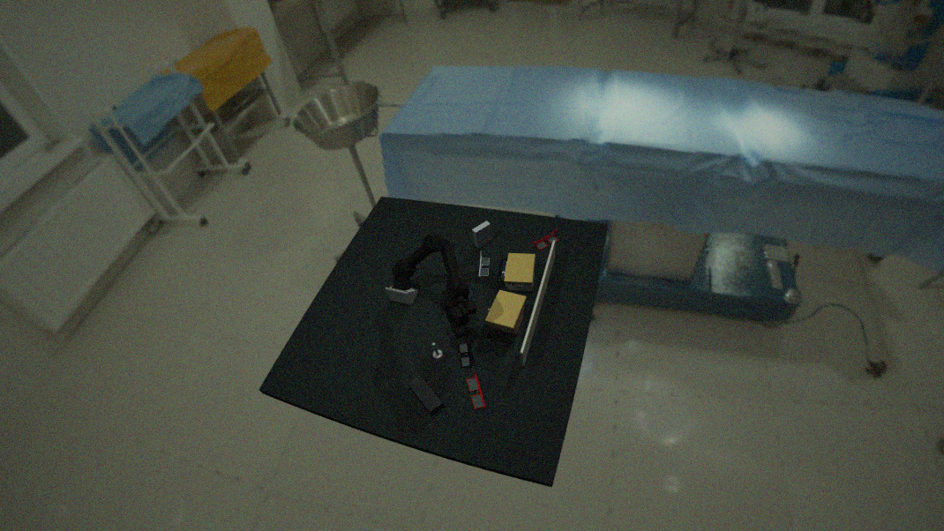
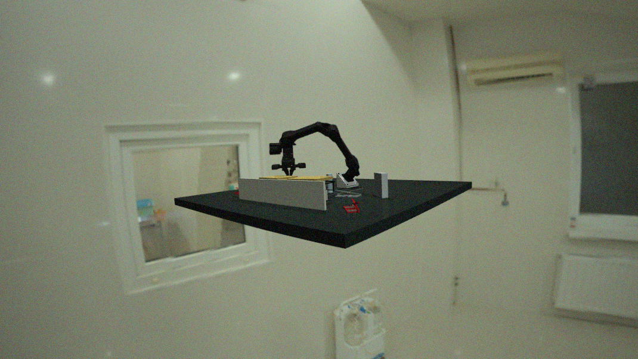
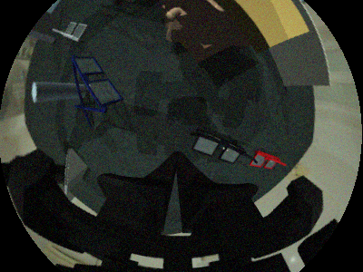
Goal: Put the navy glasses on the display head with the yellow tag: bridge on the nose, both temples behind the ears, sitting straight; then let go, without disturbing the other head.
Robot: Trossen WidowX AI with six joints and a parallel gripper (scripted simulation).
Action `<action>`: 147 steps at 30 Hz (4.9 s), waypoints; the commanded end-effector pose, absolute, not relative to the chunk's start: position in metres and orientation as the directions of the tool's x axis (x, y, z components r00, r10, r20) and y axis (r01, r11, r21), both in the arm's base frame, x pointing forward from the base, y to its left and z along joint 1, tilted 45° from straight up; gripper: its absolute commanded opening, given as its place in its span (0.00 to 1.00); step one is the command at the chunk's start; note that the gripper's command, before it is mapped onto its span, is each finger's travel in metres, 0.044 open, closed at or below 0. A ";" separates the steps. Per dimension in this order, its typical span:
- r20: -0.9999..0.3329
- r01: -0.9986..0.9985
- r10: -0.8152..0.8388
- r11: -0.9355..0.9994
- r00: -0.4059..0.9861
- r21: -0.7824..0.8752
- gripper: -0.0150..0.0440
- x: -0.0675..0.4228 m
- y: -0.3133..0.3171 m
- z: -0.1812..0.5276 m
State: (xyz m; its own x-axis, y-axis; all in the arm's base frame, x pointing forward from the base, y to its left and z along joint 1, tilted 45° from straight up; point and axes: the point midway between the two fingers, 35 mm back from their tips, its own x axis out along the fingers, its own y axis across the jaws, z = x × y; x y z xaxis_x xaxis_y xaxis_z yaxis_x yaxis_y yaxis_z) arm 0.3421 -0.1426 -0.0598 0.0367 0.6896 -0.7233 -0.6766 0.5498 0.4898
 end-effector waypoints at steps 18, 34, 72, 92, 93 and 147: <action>-0.720 -0.672 0.693 0.552 0.041 0.493 0.25 0.343 -0.119 -0.084; -0.720 -0.672 0.693 0.552 0.041 0.494 0.25 0.345 -0.115 -0.091; -0.720 -0.673 0.693 0.552 0.041 0.493 0.25 0.356 -0.123 -0.097; -0.720 -0.673 0.693 0.552 0.041 0.492 0.25 0.361 -0.128 -0.101; -0.720 -0.673 0.693 0.552 0.042 0.492 0.25 0.362 -0.128 -0.101; -0.721 -0.673 0.692 0.553 0.042 0.491 0.25 0.375 -0.139 -0.112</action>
